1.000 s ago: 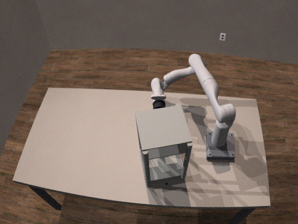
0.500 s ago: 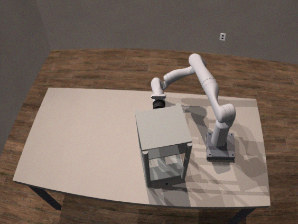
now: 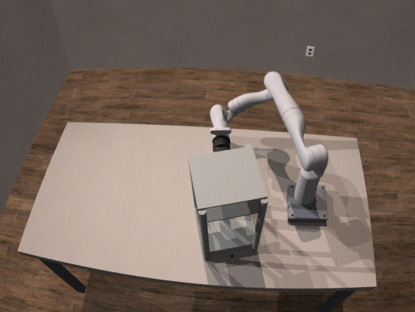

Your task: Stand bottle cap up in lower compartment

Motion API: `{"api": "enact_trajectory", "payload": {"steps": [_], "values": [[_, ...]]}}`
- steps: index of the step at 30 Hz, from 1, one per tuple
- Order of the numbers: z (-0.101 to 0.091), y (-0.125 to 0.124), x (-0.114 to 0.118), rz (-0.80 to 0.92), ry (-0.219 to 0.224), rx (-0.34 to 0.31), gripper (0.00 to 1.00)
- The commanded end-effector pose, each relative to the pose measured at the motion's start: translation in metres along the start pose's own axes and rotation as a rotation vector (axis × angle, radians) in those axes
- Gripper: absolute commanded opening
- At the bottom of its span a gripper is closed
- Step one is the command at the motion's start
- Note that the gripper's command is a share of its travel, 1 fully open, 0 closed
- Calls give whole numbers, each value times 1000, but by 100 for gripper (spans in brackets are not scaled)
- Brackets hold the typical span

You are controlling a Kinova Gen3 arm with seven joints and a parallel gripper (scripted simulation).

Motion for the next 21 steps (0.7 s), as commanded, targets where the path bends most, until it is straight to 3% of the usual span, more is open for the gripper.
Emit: {"api": "enact_trajectory", "payload": {"steps": [1,21], "values": [[-2,-9,-3,-4,2,-9,100],[-1,-56,-14,-4,2,-9,100]]}}
Point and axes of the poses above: the point where the finger pads meet when closed, its own z axis out along the fingers, its own x axis across the jaws, y = z × x, the point moved 1 cm from there along -z, back along the fingers, and after that the axes turned 13 degrees about z, right-handed, at the moved point
